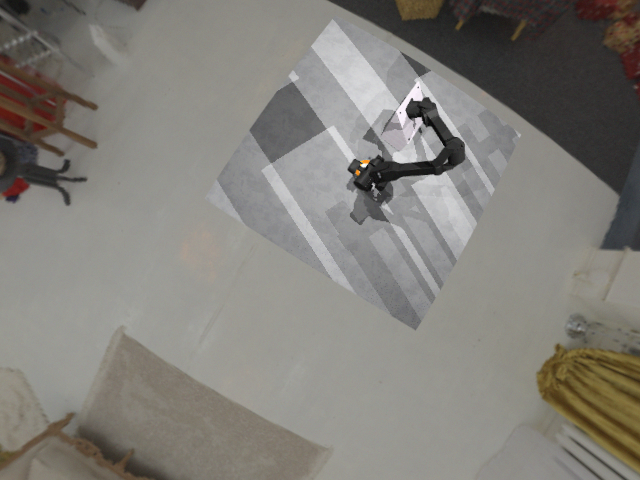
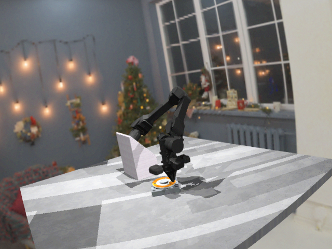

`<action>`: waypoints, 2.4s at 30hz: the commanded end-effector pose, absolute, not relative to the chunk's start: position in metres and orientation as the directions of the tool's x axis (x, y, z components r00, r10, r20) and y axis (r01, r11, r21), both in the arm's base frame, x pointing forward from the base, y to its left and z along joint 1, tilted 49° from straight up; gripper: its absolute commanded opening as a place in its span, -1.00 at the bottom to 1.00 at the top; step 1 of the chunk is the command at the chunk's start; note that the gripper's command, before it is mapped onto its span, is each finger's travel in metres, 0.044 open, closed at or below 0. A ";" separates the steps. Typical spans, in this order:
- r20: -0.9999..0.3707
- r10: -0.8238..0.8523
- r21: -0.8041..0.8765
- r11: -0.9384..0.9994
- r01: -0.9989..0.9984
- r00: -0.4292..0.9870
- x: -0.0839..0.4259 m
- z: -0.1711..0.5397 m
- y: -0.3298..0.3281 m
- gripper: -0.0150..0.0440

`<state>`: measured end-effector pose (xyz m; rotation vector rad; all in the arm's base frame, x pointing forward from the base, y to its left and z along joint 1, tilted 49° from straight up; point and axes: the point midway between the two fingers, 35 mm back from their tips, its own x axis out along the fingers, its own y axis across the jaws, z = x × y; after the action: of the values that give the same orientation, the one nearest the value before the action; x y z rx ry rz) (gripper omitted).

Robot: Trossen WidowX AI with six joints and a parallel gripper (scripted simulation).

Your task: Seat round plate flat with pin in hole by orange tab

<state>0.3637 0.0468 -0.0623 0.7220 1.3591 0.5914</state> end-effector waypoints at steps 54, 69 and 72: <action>-0.661 0.740 0.748 0.663 0.033 0.125 0.365 -0.074 0.038 -0.49; -0.661 0.740 0.748 0.663 0.033 0.125 0.365 -0.074 0.038 -0.49; -0.661 0.740 0.748 0.663 0.033 0.125 0.365 -0.074 0.038 -0.49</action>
<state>0.3655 0.0415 -0.0691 0.7286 1.3589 0.5983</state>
